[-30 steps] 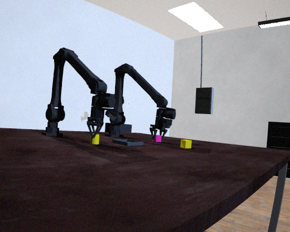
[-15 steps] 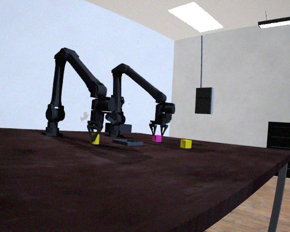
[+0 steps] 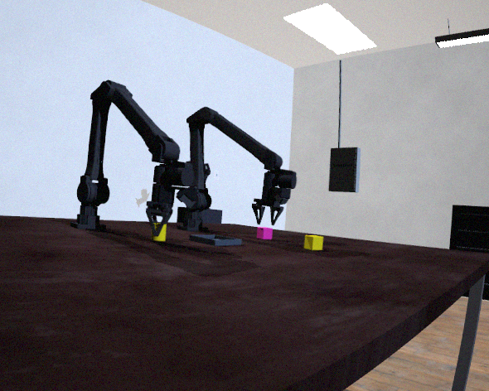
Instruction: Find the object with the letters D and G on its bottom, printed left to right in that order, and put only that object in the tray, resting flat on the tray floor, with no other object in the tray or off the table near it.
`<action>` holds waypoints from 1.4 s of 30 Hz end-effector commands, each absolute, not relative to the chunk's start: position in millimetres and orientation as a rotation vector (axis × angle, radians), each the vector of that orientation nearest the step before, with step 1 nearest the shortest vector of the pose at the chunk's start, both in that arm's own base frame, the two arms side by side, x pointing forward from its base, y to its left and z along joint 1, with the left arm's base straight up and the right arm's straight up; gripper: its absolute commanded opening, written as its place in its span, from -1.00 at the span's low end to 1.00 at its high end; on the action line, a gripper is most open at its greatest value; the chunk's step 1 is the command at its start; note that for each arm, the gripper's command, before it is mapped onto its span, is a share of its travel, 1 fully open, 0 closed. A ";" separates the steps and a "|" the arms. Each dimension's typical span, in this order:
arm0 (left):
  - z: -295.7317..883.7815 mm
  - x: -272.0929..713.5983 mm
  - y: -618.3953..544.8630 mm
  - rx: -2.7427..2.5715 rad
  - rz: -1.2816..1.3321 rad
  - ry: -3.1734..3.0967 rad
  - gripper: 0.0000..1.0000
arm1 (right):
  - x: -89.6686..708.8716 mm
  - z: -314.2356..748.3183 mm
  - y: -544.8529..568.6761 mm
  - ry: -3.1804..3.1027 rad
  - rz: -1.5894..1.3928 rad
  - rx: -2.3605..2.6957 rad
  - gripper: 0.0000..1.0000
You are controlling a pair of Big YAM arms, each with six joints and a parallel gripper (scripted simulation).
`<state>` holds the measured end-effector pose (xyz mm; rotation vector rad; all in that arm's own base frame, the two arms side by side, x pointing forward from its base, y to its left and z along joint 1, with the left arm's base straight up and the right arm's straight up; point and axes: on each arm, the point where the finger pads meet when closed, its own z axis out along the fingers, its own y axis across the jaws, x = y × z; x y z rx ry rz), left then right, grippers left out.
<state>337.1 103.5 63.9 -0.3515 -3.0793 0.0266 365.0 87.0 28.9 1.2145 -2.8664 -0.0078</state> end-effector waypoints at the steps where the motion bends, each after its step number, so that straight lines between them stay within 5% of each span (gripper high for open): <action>1: 82.3 354.9 108.5 -0.383 -0.005 -3.119 0.41 | 387.4 91.0 92.9 -2.926 0.015 1.270 -0.24; 10: 95.1 363.2 98.6 -0.193 0.019 -3.126 0.41 | 390.2 101.8 89.1 -2.961 -0.068 1.160 -0.24; 42: 228.8 386.5 -96.4 1.182 0.597 -2.355 0.41 | 404.7 199.2 131.6 -2.880 -1.214 0.552 -0.24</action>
